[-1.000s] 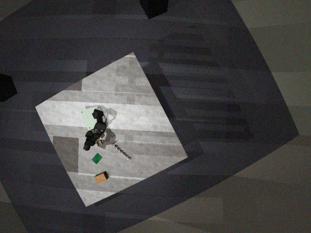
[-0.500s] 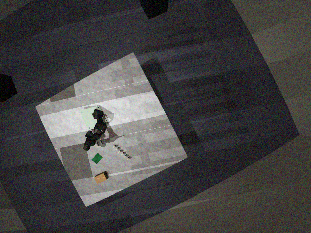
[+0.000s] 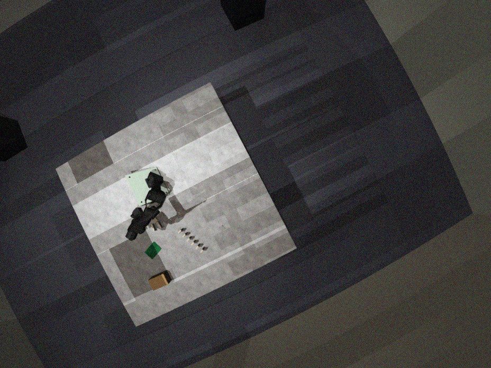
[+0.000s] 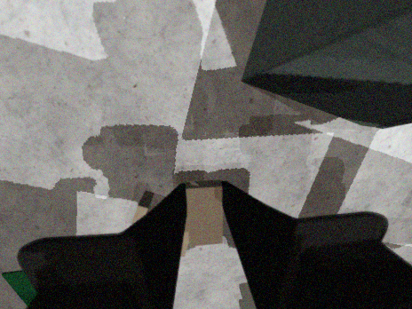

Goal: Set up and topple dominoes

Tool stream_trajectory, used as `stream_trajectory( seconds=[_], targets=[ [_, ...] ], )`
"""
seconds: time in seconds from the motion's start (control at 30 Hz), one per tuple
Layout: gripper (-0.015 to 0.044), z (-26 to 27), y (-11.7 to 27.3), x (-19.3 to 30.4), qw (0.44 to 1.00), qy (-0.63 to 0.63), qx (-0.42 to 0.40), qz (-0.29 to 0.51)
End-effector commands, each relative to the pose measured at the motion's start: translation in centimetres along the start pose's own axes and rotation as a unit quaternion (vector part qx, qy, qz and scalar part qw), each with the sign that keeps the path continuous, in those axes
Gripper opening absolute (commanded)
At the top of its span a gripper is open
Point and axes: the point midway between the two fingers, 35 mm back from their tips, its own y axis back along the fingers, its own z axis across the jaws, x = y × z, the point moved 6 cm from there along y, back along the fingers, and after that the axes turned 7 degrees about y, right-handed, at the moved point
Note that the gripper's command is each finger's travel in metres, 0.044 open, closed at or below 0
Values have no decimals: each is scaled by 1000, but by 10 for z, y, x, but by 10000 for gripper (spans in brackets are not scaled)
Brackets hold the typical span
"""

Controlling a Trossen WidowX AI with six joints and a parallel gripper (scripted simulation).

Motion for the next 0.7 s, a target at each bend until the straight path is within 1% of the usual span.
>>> stream_trajectory(
  seconds=[0.0, 0.13, 0.2, 0.4, 0.47, 0.53, 0.6, 0.67],
  targets=[
    [107, 2, 50, 3, 1000, 5, -11, 0],
    [107, 3, 98, 6, 1000, 5, -12, 0],
    [107, 3, 112, 6, 1000, 5, -12, 0],
    [107, 3, 114, 8, 1000, 15, -13, -1],
    [107, -1, 117, 23, 995, 96, -17, -3],
    [107, -7, 120, 45, 975, 220, -22, -8],
    [107, -16, 122, 68, 940, 340, -25, -12],
    [107, -26, 123, 90, 889, 456, -27, -16]
  ],
)
